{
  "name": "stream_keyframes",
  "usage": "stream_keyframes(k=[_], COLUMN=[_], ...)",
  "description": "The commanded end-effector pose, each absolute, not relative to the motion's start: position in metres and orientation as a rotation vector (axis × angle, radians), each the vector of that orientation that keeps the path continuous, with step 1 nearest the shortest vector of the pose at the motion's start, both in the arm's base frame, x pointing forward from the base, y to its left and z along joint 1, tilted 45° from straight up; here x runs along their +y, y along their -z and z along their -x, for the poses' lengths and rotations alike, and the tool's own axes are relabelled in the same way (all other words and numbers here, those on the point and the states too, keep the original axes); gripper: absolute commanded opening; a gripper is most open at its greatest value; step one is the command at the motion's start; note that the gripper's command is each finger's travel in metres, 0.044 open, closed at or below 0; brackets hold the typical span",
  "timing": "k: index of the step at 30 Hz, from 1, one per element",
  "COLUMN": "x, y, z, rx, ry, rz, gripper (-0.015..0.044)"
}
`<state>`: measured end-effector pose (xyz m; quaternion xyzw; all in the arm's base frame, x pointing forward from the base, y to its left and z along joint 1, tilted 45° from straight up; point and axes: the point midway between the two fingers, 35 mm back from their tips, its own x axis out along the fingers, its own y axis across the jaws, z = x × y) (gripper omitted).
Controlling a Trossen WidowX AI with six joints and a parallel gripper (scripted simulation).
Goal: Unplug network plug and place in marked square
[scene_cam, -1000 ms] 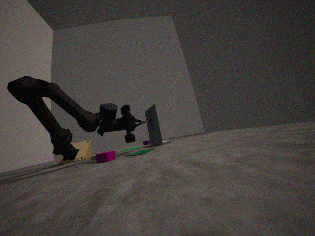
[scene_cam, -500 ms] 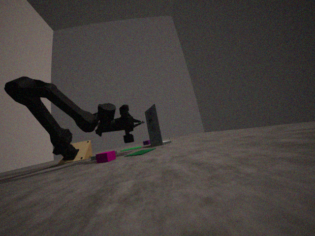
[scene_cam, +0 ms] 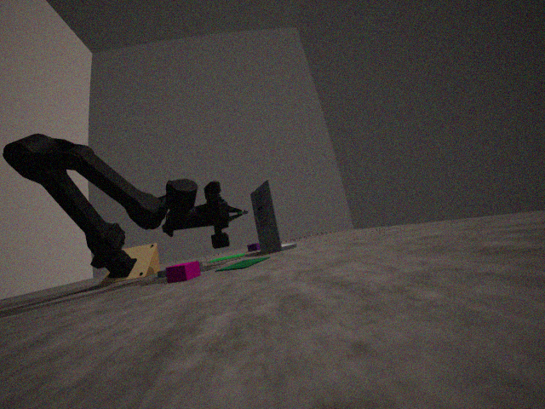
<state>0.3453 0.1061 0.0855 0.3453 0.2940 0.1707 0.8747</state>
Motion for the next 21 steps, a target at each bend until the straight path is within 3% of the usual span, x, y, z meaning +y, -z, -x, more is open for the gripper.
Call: stream_keyframes(k=[1, 21], x=[0.105, 0.123], y=[-0.085, -0.104], z=[-0.342, -0.330], rx=[0.619, 0.618], ry=[-0.357, -0.356], rz=[-0.720, -0.720], gripper=[0.0000, 0.0000])
